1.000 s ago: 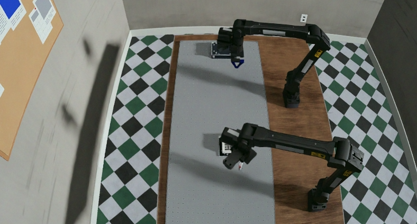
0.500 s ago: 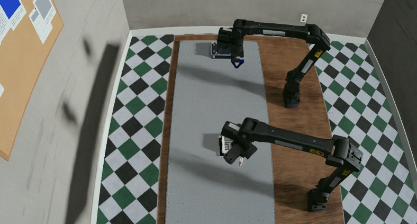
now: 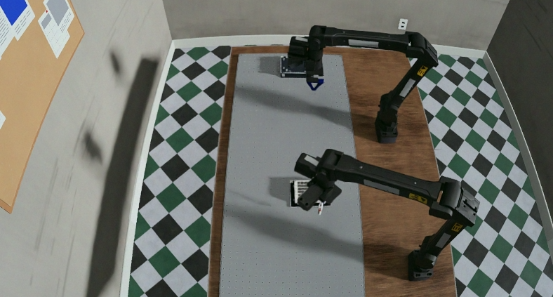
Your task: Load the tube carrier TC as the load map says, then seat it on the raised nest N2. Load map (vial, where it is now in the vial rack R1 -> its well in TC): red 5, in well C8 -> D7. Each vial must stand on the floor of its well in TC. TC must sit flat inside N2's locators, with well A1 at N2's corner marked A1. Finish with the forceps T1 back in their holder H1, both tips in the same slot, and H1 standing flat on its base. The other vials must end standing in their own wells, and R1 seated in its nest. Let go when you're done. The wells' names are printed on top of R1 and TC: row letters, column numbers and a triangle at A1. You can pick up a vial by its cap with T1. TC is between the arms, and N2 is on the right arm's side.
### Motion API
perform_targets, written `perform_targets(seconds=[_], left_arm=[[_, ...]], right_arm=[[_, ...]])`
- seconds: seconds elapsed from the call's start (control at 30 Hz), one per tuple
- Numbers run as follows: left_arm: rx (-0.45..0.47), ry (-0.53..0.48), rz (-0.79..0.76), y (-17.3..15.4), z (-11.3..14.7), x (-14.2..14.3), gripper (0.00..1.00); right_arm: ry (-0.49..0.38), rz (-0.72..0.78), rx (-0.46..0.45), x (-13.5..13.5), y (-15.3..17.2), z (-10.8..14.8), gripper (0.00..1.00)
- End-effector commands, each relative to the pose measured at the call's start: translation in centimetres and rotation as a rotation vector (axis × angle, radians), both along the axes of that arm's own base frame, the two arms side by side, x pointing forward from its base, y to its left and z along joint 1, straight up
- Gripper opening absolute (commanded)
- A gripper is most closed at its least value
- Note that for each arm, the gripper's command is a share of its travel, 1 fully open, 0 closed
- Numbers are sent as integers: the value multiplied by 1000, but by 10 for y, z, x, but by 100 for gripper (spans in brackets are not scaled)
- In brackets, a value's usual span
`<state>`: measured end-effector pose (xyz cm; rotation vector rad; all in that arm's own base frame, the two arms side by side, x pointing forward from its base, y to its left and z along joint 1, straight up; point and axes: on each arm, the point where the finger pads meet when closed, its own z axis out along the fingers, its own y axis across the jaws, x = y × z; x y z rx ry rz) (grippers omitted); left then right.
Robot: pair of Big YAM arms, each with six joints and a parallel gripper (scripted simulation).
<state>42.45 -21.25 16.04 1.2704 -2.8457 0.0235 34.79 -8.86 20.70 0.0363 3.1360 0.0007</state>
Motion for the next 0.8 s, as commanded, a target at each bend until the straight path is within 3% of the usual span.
perform_targets(seconds=[0.0, 0.5, 0.53, 0.63, 0.77], left_arm=[[-15, -28, 13, -13, 15, 15, 9], [-15, -26, 11, -36, 15, 13, 9], [6, 12, 22, -26, -3, 2, 9], [-17, -28, 11, -44, 15, 13, 9], [-9, -13, 11, -48, 10, 8, 9]], right_arm=[[-29, -2, -9, 9, -3, 11, 100], [-29, -2, -9, 9, -3, 11, 100], [-29, -2, -9, 9, -3, 11, 100], [-29, -2, -9, 9, -3, 11, 100], [-29, -2, -9, 9, -3, 11, 100]])
